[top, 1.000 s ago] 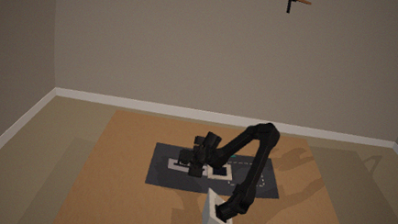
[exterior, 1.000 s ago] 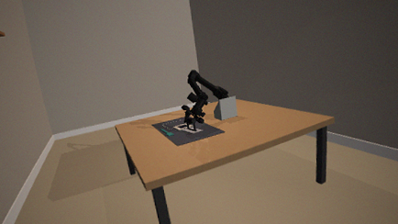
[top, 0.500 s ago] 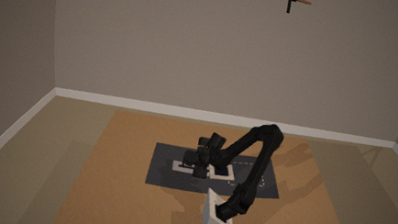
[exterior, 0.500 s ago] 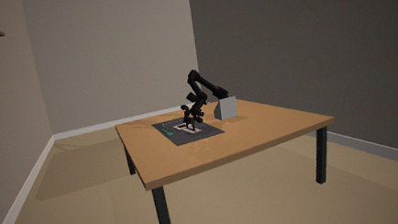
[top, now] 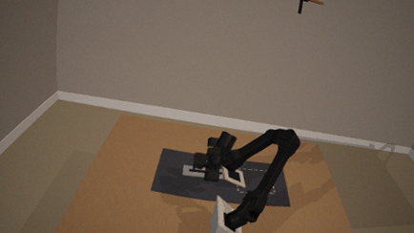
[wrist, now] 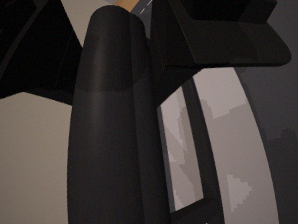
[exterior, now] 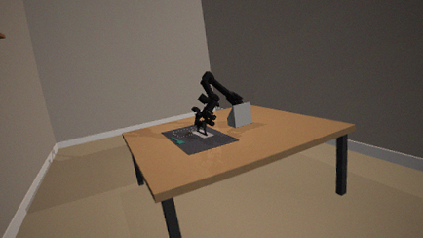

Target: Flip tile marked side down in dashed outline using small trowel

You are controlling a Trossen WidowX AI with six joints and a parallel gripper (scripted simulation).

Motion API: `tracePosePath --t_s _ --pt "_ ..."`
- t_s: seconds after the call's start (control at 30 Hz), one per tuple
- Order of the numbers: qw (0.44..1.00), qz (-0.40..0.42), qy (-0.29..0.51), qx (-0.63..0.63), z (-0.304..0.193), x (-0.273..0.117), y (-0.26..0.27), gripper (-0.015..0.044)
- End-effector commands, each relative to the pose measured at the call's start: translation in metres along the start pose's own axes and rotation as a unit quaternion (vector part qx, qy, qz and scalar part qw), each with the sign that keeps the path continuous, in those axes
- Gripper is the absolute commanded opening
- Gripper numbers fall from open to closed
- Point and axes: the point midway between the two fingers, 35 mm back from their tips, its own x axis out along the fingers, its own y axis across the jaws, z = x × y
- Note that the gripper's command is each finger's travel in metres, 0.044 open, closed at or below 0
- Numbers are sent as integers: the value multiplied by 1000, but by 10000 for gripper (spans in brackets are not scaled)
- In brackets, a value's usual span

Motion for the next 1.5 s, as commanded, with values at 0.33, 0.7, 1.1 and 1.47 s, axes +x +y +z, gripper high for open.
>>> tracePosePath --t_s 0.33,0.7,1.1,1.47 --pt "1000 -12 4 7 -31 -19 -28 0" --pt "1000 -12 4 6 -68 -24 -33 0" --pt "1000 -12 5 5 -93 -21 -29 0" --pt "1000 -10 2 8 -64 -28 -41 0"
